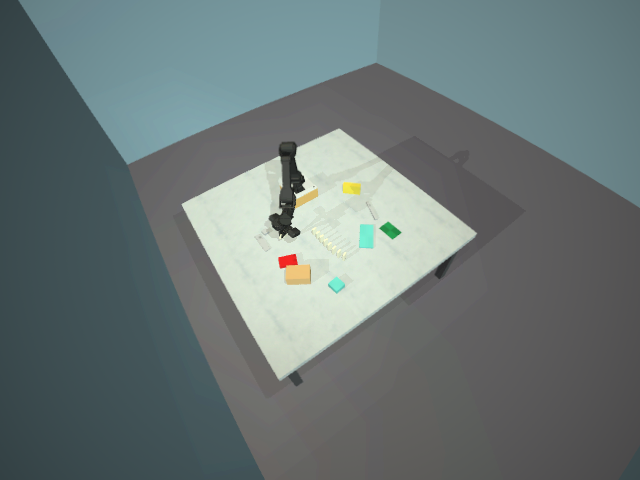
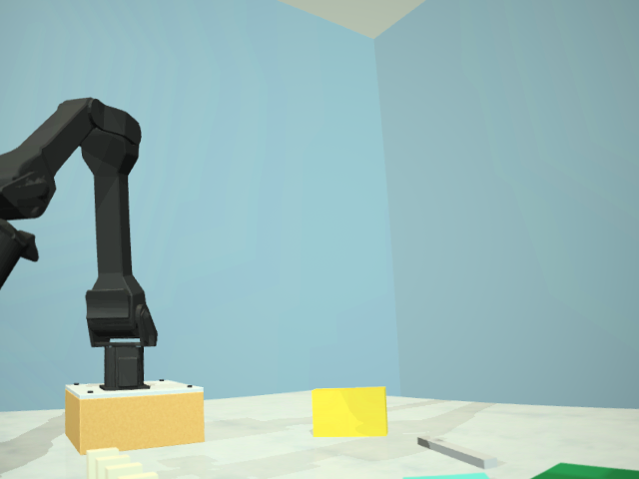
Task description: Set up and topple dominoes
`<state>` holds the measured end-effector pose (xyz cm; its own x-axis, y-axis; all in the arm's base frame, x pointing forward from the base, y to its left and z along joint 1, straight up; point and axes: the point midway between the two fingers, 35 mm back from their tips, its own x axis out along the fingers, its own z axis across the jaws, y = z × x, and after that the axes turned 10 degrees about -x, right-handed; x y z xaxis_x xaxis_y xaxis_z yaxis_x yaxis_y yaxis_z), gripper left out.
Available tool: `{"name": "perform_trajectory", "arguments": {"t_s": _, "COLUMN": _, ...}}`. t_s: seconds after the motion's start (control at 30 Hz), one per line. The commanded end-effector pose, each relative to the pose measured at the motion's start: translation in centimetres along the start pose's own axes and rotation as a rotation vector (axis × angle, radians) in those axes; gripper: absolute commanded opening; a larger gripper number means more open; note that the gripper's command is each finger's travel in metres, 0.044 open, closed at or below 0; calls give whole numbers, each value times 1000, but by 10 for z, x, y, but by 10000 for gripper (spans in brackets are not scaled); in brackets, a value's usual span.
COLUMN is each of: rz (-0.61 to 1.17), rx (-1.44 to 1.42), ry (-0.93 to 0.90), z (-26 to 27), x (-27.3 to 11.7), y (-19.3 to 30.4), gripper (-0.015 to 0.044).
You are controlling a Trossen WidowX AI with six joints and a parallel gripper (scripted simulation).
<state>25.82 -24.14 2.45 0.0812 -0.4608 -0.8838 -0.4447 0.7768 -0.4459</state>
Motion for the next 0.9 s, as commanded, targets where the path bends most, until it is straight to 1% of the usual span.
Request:
{"name": "perform_trajectory", "arguments": {"t_s": 0.0, "rz": -65, "rx": -27, "ry": 27, "z": 4, "x": 9, "y": 2, "gripper": 28}}
{"name": "perform_trajectory", "arguments": {"t_s": 0.43, "rz": -305, "rx": -67, "ry": 92, "z": 19, "x": 20, "y": 2, "gripper": 28}}
{"name": "perform_trajectory", "arguments": {"t_s": 0.87, "rz": -527, "rx": -61, "ry": 153, "z": 25, "x": 13, "y": 11, "gripper": 28}}
